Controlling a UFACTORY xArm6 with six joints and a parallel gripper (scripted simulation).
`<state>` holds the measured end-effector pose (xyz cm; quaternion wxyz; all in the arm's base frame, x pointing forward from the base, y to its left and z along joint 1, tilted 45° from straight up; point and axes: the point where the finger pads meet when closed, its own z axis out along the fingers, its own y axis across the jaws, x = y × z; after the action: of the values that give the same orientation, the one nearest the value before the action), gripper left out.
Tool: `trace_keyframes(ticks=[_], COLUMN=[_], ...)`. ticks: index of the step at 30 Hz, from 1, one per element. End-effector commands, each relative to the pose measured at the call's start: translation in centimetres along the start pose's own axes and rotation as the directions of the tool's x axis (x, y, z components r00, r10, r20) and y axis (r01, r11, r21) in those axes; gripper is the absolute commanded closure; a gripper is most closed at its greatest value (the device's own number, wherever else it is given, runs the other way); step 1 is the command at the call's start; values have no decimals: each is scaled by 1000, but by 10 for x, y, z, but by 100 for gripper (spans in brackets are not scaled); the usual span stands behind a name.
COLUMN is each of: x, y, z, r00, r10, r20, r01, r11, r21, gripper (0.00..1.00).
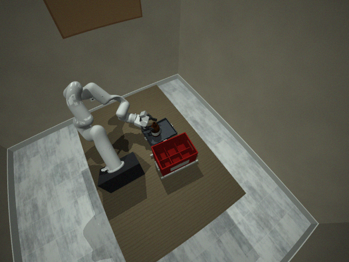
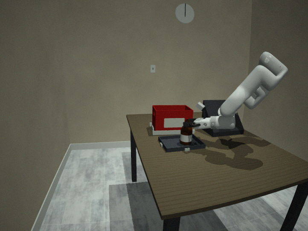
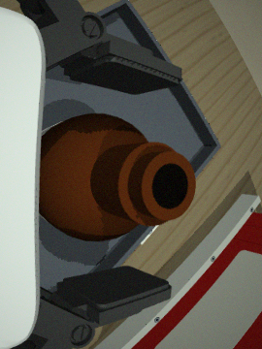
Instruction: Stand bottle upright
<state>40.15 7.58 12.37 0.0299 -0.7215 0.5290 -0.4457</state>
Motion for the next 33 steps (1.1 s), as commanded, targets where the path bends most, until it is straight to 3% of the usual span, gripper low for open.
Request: trace_keyframes(ticks=[1,22,33], x=[1,14,37], y=[-1,-1,-1], z=[0,-2,-6], r00=[1000,1000,1000], r10=[2,2,2], r20=[-1,-1,-1], r01=[-2,-2,-2], r11=[1000,1000,1000], r21=[1,1,1], gripper=[0,0,0])
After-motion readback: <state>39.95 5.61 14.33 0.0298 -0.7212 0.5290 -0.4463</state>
